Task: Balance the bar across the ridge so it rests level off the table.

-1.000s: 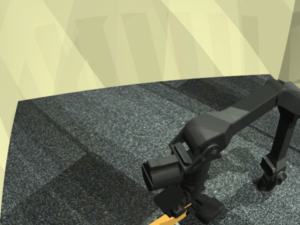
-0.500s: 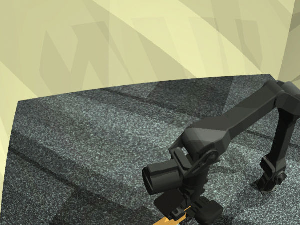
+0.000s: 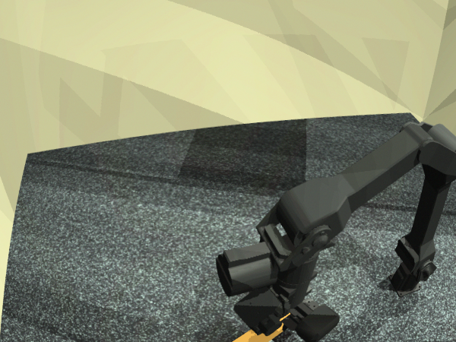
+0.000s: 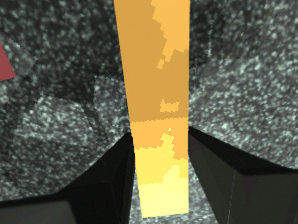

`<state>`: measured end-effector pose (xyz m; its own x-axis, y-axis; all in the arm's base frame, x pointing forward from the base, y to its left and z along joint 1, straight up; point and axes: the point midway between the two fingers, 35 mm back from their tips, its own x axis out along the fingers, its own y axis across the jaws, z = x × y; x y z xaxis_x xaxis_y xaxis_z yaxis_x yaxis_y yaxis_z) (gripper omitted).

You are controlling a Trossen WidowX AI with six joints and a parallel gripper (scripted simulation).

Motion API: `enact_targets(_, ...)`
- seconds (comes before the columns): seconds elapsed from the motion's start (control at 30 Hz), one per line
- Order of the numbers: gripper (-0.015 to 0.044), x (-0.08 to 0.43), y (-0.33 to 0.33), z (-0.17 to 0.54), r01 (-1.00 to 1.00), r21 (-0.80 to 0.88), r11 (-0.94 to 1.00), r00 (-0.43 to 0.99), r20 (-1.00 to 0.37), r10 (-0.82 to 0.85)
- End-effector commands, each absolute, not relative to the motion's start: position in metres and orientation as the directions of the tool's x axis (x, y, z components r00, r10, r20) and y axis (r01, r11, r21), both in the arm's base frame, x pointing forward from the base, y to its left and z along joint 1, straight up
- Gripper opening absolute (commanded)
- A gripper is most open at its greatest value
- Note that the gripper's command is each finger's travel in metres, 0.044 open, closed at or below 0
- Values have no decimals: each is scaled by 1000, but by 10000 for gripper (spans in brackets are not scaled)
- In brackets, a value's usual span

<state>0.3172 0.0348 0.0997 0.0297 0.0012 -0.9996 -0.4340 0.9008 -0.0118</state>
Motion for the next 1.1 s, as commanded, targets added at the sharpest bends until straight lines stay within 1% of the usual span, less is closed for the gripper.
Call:
enact_targets(0.0,0,317,35,98,-431,-9,902,26,-1000,3)
enact_targets(1.07,0,317,35,96,-431,-9,902,26,-1000,3)
